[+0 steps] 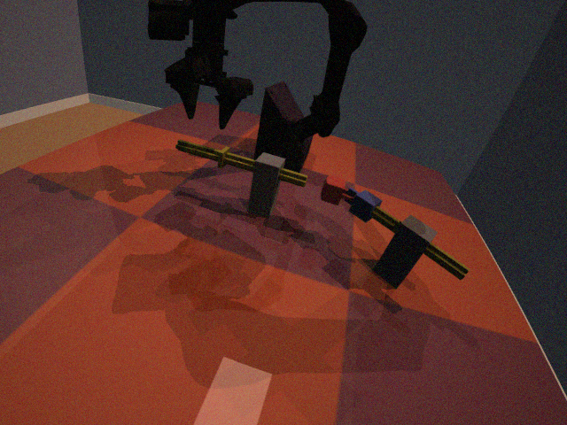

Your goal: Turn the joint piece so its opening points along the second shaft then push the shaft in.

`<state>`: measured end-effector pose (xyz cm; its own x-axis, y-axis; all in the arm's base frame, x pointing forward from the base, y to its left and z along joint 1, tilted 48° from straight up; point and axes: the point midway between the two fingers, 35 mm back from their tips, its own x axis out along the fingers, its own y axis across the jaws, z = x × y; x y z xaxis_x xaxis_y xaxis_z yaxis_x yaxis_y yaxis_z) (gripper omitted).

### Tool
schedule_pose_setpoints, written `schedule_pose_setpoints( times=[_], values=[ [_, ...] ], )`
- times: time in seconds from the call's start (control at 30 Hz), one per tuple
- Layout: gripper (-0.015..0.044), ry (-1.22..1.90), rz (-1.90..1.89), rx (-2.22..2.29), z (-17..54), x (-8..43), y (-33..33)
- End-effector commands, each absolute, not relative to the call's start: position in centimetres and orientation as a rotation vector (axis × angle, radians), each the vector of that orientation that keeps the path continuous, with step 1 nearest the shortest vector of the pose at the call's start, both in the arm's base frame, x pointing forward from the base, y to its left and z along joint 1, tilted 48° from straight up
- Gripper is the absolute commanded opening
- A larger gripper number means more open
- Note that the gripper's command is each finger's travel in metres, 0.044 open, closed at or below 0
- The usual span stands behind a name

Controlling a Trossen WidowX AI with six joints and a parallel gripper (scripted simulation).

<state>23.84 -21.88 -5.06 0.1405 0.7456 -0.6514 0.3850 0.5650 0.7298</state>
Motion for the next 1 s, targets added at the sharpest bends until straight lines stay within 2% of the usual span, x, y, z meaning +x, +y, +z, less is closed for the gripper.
schedule_pose_setpoints(
  times=[0.0,0.43,0.97],
  values=[
    [0.044,1.436,0.415,0.885,-6.7,23.3,-23.4],
    [0.044,1.4,0.49,0.754,-8.5,22.6,-24.6],
    [0.044,1.553,0.118,1.169,-10.2,23.0,-23.1]
  ],
)
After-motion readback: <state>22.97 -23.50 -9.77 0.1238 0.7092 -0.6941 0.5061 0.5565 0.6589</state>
